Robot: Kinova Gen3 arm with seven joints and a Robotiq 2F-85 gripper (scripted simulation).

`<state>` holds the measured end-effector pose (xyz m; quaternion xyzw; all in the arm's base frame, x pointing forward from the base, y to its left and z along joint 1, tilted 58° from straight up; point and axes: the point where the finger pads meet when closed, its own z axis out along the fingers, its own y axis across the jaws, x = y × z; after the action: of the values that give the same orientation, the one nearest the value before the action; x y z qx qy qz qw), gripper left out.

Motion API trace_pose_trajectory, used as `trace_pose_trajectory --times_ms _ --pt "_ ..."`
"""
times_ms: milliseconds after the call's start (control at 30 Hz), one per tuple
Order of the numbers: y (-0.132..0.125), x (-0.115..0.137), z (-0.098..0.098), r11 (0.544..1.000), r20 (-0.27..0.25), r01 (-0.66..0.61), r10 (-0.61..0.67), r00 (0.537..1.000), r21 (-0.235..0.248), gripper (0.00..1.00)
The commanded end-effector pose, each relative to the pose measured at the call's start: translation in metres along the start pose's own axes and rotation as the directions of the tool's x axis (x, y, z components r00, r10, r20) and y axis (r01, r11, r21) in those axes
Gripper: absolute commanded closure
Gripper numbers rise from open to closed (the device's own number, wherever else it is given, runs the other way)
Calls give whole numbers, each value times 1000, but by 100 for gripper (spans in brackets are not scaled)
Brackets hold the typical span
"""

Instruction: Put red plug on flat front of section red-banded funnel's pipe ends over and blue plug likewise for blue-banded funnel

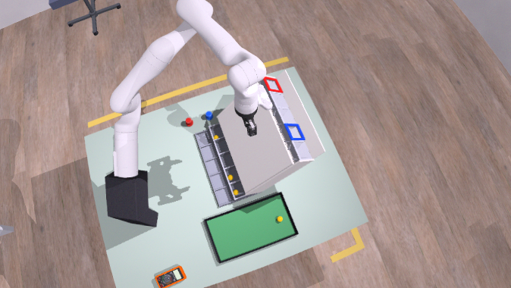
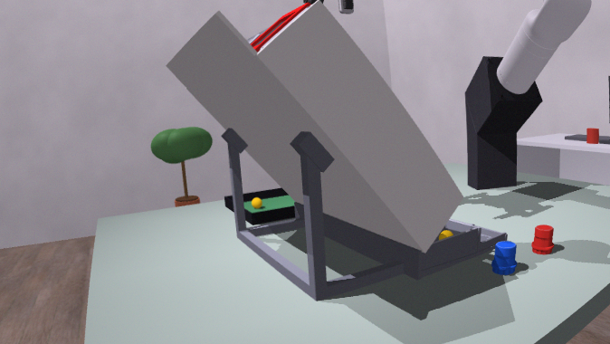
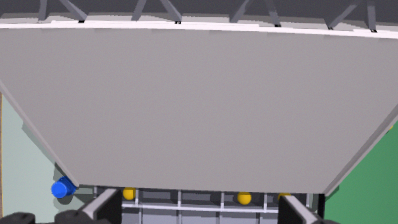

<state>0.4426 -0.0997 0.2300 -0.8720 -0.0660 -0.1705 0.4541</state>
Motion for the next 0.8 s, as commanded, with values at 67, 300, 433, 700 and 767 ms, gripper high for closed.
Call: trace_pose_trajectory --times_ms 67,300,433,700,767 --pt "0 0 -1 1000 -3 1 -1 1000 -2 0" --pt "0 -60 38 1000 -3 1 -1 1000 -2 0" --pt "0 -80 52 1000 -3 1 -1 1000 -2 0" --pt "0 -126 81 1000 -3 1 -1 1000 -2 0" --pt "0 -126 81 1000 -3 1 -1 1000 -2 0"
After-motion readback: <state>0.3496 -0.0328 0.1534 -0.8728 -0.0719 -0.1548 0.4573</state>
